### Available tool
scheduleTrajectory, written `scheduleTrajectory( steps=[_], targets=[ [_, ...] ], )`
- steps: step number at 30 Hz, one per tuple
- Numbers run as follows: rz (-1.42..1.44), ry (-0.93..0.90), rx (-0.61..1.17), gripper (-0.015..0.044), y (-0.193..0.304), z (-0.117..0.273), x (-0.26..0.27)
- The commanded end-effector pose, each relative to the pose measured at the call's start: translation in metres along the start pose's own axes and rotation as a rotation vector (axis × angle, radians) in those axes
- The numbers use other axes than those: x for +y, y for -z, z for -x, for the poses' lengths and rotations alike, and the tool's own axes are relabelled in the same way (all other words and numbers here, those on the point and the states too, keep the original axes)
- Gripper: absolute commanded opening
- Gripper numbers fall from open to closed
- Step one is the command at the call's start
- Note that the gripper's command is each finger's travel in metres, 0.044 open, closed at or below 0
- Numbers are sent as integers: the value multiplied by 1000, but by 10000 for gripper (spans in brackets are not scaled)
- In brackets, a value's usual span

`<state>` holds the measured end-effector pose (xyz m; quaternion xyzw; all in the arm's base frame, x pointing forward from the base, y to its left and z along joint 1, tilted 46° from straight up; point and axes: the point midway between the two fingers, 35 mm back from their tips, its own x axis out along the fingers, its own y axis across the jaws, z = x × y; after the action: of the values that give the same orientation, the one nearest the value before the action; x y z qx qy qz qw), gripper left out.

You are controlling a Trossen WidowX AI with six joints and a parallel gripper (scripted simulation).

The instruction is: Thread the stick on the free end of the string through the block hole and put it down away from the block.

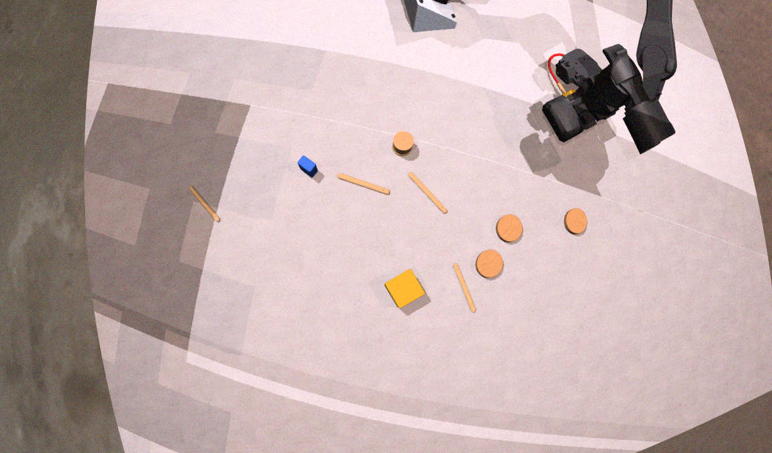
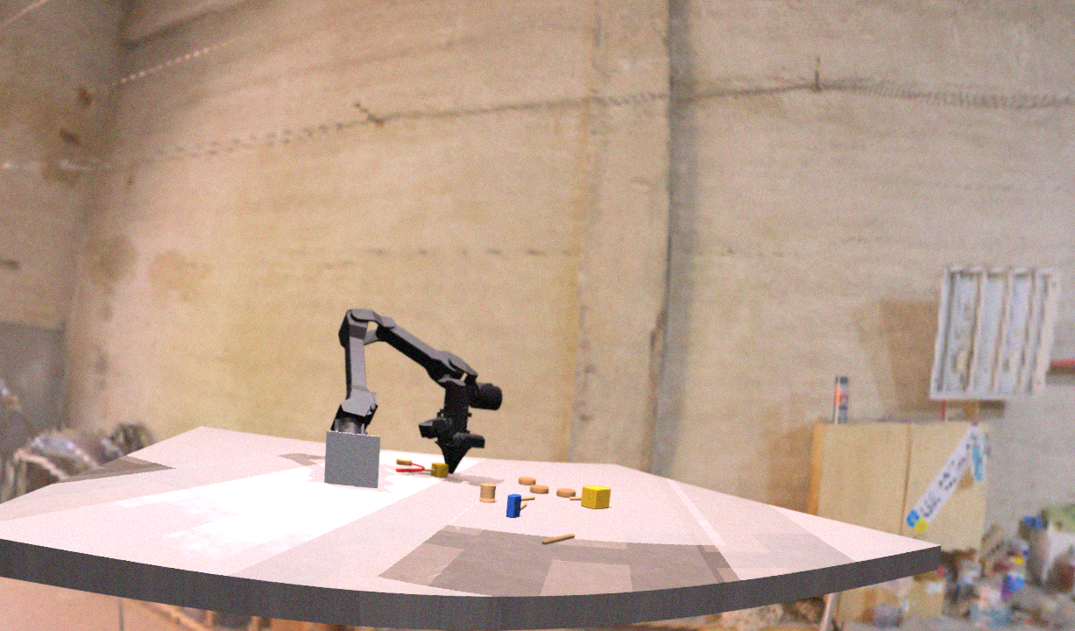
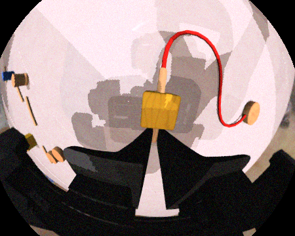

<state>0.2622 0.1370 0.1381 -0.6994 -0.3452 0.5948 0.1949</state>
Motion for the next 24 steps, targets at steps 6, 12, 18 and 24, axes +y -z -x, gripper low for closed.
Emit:
scheduleTrajectory(
  steps=[6, 12, 18, 24],
  targets=[
    [-8, 0, -16, 0, 4, 0, 0],
    [-8, 0, -15, 0, 12, 1, 0],
    [-7, 0, -15, 0, 20, 1, 1],
    [-7, 0, -14, 0, 28, 1, 1]
  ],
)
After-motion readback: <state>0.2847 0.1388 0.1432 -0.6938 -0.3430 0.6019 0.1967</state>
